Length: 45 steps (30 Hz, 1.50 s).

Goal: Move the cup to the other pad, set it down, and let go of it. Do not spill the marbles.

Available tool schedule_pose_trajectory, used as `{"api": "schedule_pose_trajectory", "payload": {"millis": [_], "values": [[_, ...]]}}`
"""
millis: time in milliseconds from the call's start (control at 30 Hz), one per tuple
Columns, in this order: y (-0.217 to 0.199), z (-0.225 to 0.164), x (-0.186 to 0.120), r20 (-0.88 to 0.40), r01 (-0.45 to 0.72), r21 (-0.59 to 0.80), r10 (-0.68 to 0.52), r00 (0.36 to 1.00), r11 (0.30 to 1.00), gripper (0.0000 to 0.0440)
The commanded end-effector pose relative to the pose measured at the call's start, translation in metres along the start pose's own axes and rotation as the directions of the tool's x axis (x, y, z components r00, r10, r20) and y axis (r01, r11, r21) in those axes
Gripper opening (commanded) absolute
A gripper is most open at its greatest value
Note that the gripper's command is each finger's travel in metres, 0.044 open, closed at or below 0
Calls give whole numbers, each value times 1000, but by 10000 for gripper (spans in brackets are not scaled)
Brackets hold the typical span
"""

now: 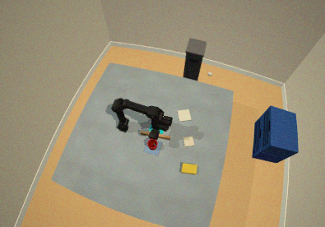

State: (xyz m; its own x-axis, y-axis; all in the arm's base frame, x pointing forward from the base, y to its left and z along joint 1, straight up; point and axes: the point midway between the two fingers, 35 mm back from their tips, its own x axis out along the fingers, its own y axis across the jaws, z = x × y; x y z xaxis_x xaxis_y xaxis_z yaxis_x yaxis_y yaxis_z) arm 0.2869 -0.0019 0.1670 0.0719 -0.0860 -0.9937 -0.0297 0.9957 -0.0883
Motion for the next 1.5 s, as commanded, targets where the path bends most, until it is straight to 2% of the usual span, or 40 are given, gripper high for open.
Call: {"api": "schedule_pose_trajectory", "payload": {"millis": [0,600,1000,1233,1467], "values": [[-7,-4,11,-45,10,-14,-11,999,1000,120],[-31,-15,63,-134,3,-84,-14,991,996,162],[-35,-24,107,-173,-45,-191,11,985,981,171],[-38,-29,121,-185,-69,-291,15,983,954,5],[-40,-28,115,-179,-88,-368,22,984,926,0]]}}
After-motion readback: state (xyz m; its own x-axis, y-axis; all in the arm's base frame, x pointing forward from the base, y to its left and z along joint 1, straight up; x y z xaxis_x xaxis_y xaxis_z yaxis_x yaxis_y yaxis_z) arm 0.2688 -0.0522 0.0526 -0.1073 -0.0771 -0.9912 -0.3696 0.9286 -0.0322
